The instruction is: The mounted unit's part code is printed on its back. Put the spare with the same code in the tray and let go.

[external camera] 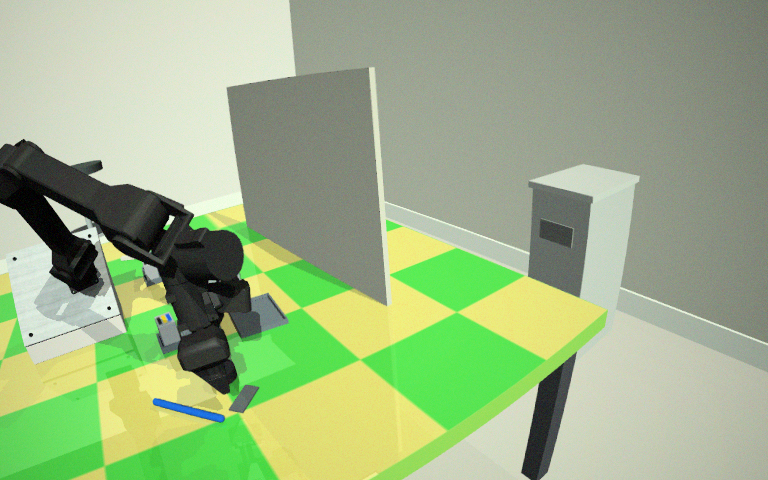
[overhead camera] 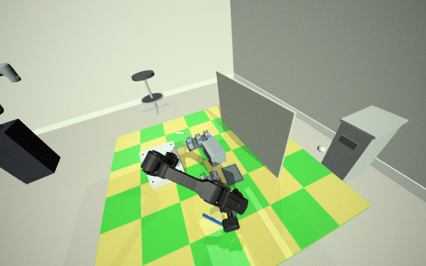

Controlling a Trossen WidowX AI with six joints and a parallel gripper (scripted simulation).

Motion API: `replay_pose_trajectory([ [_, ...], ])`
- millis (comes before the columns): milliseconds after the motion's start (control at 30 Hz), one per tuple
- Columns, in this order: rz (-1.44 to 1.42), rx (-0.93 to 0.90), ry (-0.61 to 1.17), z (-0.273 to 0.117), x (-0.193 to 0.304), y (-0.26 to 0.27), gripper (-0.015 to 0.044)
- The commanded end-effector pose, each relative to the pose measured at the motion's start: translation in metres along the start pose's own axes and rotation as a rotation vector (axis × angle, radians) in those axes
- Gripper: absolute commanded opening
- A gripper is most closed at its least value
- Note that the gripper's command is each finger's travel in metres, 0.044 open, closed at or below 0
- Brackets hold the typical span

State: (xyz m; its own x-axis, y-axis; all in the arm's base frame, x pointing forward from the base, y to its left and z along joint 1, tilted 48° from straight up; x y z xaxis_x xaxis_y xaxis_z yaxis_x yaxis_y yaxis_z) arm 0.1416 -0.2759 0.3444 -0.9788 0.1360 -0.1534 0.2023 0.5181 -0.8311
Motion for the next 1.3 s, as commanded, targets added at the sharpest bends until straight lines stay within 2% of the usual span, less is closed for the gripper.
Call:
replay_pose_trajectory([
  [0, -0.036, -0.096, -0.039, 0.001, -0.041, 0.033, 0.0440],
  [233, -0.054, -0.252, -0.032, -0.010, -0.106, 0.103, 0.0440],
  [500, -0.134, -0.348, 0.035, -0.062, -0.167, 0.225, 0.0440],
  [667, -0.199, -0.318, 0.074, -0.110, -0.179, 0.309, 0.0440],
  [867, -0.263, -0.209, 0.072, -0.171, -0.162, 0.400, 0.0440],
  [967, -0.273, -0.182, 0.064, -0.182, -0.156, 0.416, 0.0440],
  [1267, -0.273, -0.182, 0.064, -0.182, -0.156, 0.416, 0.0440],
])
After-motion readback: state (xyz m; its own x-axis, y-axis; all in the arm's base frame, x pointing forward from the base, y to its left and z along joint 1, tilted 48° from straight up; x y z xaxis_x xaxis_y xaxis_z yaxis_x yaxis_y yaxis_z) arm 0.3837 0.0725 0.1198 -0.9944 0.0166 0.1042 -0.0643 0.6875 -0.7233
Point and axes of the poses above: the point midway between the two fingers, 35 mm back from their tips, its own z axis out along the fingers, its own y axis across the jaws, x = y × z, the point moved 6 cm from there along -z, back along the fingers, and after that the axes turned 7 degrees about -z, right-handed, at the moved point
